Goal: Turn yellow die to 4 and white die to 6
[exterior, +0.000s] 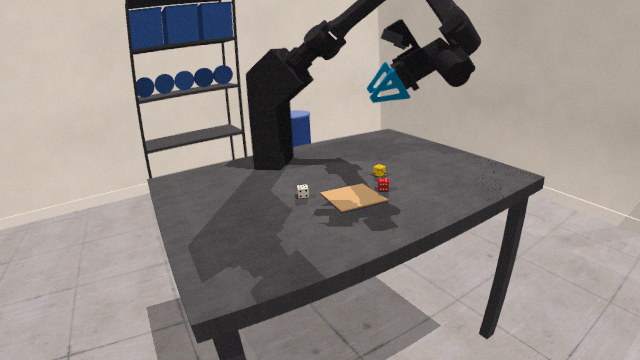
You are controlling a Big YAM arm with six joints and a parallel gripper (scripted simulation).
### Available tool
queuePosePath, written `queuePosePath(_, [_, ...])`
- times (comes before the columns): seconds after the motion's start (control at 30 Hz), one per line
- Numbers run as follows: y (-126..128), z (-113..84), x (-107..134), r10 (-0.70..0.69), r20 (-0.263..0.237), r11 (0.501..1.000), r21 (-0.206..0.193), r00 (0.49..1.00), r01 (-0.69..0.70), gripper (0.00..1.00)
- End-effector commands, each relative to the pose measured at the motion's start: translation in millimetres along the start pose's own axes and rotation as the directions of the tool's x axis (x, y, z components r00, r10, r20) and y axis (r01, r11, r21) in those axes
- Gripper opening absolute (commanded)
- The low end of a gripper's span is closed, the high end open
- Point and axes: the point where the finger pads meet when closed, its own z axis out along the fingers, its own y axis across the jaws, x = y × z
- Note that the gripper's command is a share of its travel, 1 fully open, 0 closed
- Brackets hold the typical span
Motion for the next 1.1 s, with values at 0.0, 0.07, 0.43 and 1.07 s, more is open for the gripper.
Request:
queuePosePath(0.0, [1.3, -3.2, -2.3, 0.005, -0.002, 1.0, -0.007, 1.0, -0.005, 1.0])
queuePosePath(0.07, [1.3, -3.2, -2.3, 0.005, -0.002, 1.0, -0.007, 1.0, -0.005, 1.0])
queuePosePath(0.43, [1.3, -3.2, -2.3, 0.005, -0.002, 1.0, -0.007, 1.0, -0.005, 1.0])
queuePosePath(1.07, [-79.1, 9.9, 99.1, -0.219, -0.279, 0.956, -0.253, 0.935, 0.148, 1.0])
